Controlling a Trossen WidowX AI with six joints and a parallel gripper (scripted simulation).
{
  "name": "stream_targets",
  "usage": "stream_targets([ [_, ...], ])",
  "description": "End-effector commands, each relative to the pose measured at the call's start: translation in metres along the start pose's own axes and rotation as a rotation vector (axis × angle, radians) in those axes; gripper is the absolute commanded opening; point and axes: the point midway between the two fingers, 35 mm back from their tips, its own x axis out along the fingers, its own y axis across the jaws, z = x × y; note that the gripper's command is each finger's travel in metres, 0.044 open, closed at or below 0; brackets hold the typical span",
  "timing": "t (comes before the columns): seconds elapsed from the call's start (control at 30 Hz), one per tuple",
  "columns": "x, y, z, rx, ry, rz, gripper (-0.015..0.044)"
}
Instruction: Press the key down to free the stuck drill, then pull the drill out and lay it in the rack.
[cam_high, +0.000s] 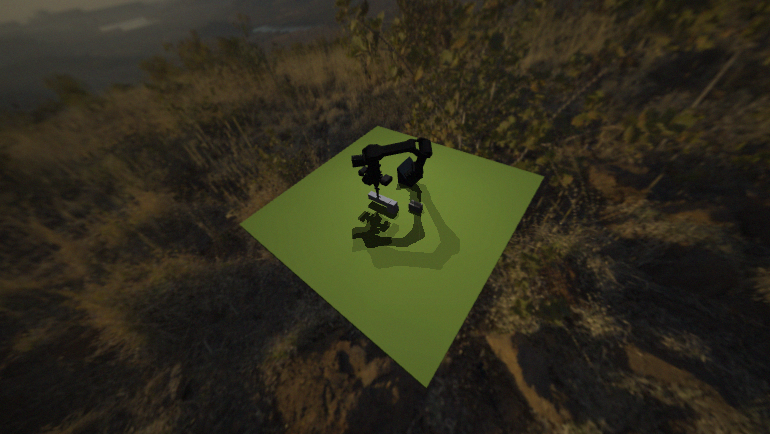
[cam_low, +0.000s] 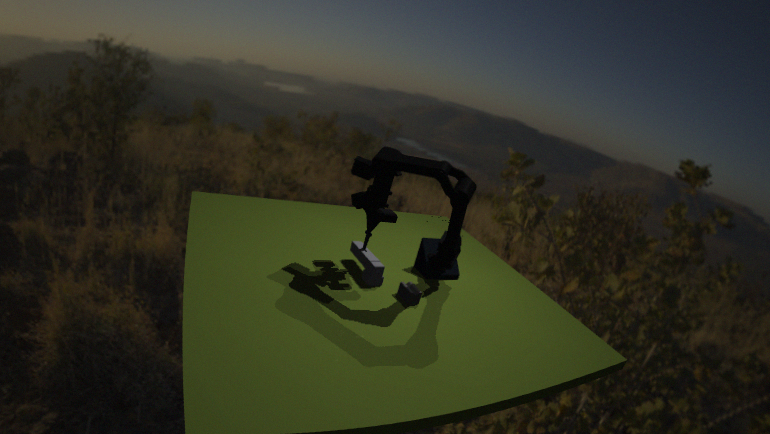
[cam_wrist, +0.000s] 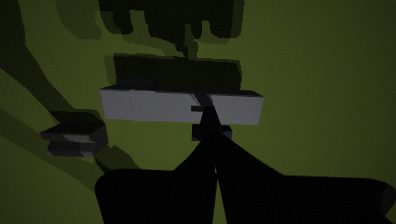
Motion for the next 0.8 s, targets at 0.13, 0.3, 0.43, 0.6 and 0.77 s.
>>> stream_targets([
  [0.13,0.01,0.001,-0.003,0.002,0.021,0.01,0.0],
  [0.3,0.0114,0.0013,-0.0044,0.002,0.021,0.01,0.0],
  [0.43,0.0125,0.0014,-0.0056,0.002,0.021,0.01,0.0],
  [0.6,0.0141,0.0016,-0.0071,0.002,0.021,0.01,0.0],
  [0.77,0.0158,0.0017,-0.0083,0.002,0.021,0.01,0.0],
])
